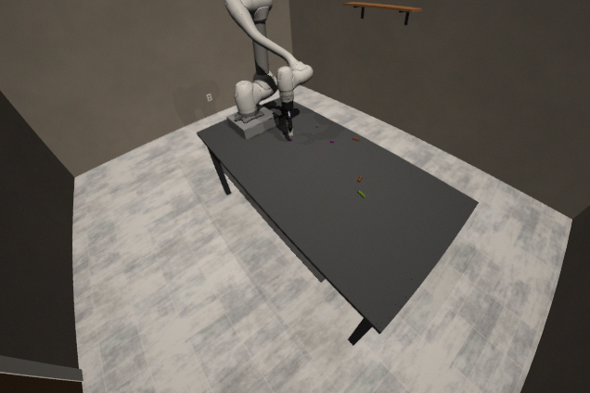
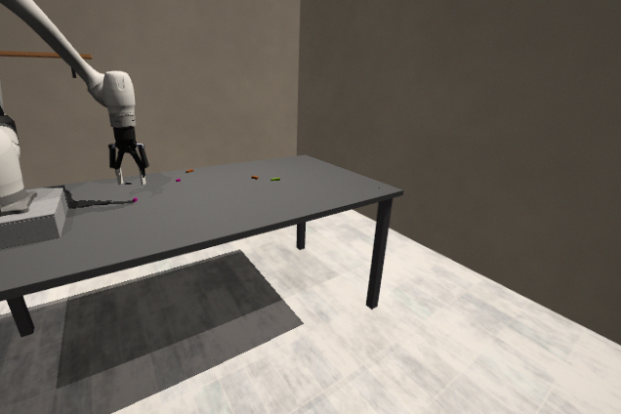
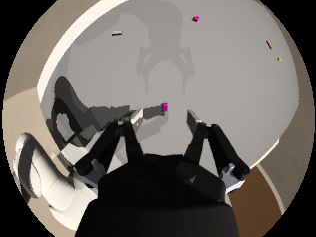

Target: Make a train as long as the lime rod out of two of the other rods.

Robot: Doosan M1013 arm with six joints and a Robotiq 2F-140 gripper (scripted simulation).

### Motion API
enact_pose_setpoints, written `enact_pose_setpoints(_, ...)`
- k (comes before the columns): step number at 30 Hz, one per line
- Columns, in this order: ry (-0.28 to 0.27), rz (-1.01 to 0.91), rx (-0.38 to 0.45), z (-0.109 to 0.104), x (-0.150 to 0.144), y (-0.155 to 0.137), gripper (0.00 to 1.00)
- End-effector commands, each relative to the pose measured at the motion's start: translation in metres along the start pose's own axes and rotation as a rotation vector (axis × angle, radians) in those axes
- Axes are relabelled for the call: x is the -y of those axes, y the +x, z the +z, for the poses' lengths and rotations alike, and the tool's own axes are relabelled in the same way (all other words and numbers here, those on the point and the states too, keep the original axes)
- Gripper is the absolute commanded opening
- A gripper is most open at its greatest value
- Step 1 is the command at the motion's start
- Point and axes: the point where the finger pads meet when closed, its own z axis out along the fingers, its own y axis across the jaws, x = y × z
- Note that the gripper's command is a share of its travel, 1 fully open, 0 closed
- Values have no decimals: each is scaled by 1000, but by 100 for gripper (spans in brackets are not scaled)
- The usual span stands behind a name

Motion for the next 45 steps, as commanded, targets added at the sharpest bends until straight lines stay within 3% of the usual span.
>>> enact_pose_setpoints(1,0,0,0,0,0,0,23)
enact_pose_setpoints(45,1,-1,-1,7,0,0,23)
